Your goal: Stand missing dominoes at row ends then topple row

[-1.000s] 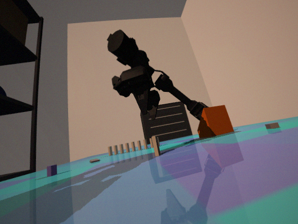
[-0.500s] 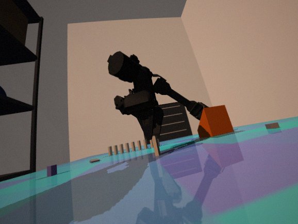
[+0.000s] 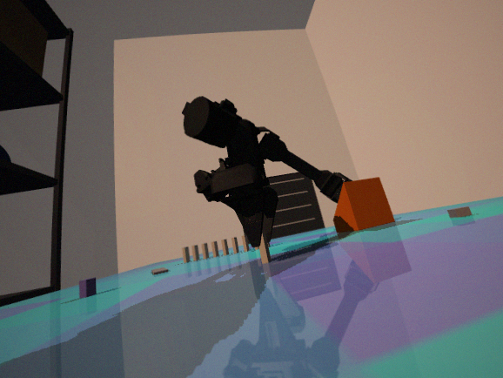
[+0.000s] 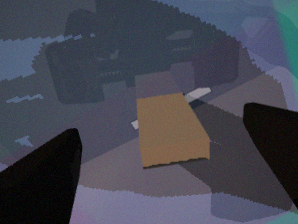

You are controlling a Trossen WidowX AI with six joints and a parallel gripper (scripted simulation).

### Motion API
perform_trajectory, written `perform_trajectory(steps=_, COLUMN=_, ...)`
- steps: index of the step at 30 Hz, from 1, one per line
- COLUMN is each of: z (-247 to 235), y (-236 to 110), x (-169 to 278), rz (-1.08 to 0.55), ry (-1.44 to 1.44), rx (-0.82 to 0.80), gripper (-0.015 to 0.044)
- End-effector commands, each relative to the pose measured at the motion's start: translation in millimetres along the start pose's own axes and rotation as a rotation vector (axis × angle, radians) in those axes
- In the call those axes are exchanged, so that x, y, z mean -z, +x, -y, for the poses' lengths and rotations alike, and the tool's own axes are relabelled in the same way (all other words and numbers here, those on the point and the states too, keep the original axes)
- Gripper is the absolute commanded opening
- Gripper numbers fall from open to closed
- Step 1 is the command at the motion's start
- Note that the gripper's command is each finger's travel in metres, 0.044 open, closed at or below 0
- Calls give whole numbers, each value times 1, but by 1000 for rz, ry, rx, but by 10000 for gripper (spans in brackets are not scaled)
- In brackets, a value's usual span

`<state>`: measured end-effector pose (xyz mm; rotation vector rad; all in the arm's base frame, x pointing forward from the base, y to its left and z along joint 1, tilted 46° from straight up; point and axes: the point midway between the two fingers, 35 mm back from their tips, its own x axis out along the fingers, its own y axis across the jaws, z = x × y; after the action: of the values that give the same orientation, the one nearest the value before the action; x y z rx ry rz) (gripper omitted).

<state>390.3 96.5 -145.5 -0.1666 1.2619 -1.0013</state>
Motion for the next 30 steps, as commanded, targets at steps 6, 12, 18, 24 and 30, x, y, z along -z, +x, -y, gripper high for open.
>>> perform_trajectory(steps=6, z=2, y=3, x=1, rz=-1, ry=-8, rx=8, gripper=151)
perform_trajectory(steps=12, z=2, y=3, x=1, rz=-1, ry=-8, rx=8, gripper=107)
perform_trajectory(steps=18, z=1, y=1, x=1, rz=0, ry=-7, rx=7, gripper=107)
perform_trajectory(steps=24, z=-4, y=-90, x=-2, rz=22, ry=11, rx=-43, gripper=107)
perform_trajectory(steps=30, z=2, y=-132, x=4, rz=30, ry=15, rx=-60, gripper=107)
